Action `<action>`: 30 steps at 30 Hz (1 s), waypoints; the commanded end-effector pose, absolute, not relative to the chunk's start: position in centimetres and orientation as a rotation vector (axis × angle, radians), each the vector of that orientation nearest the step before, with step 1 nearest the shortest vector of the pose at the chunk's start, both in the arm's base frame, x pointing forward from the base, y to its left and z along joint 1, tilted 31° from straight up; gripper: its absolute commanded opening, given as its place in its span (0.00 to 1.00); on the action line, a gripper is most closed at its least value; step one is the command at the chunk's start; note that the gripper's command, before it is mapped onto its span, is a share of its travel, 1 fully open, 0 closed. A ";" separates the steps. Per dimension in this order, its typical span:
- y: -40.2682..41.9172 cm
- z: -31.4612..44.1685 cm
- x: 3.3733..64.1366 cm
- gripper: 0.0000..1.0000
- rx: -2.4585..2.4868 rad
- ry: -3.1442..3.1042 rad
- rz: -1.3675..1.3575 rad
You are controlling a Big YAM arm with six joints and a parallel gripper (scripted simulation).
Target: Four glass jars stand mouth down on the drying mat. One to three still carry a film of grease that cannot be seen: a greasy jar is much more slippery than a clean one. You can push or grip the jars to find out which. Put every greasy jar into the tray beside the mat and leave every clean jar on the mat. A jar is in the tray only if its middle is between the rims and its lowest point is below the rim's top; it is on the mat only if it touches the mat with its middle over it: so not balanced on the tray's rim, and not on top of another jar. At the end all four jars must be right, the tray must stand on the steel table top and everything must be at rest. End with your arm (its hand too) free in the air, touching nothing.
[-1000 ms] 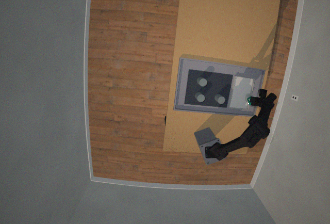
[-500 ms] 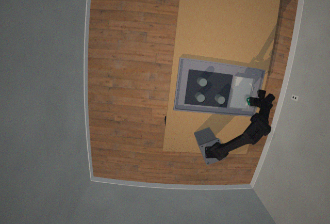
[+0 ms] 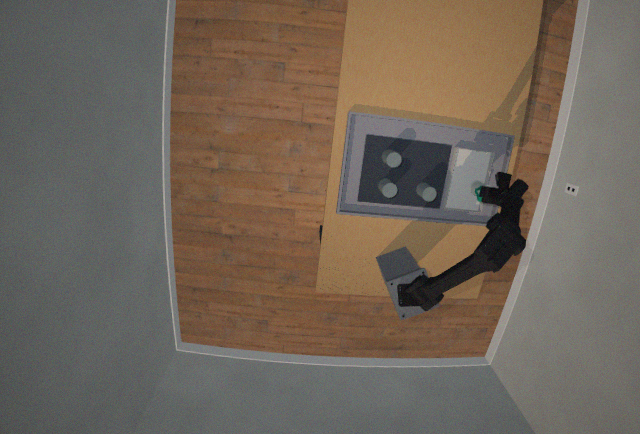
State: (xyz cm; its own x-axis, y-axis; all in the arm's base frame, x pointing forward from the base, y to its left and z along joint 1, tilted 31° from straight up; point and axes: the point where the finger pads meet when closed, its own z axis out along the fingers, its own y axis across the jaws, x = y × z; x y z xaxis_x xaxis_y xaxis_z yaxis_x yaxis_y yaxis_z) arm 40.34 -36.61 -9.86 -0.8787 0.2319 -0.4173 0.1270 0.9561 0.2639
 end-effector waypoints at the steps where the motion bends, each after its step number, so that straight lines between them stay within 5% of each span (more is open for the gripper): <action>1: -38.2 -9.2 42.7 0.00 0.243 2.620 0.263; 30: -37.1 -12.5 45.6 0.00 0.243 2.620 0.263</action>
State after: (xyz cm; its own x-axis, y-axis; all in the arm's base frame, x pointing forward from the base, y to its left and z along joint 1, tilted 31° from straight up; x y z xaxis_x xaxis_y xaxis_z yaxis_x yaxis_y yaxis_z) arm 43.53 -35.92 -13.57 -0.8773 0.2297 -0.4214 0.1275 0.9580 0.2568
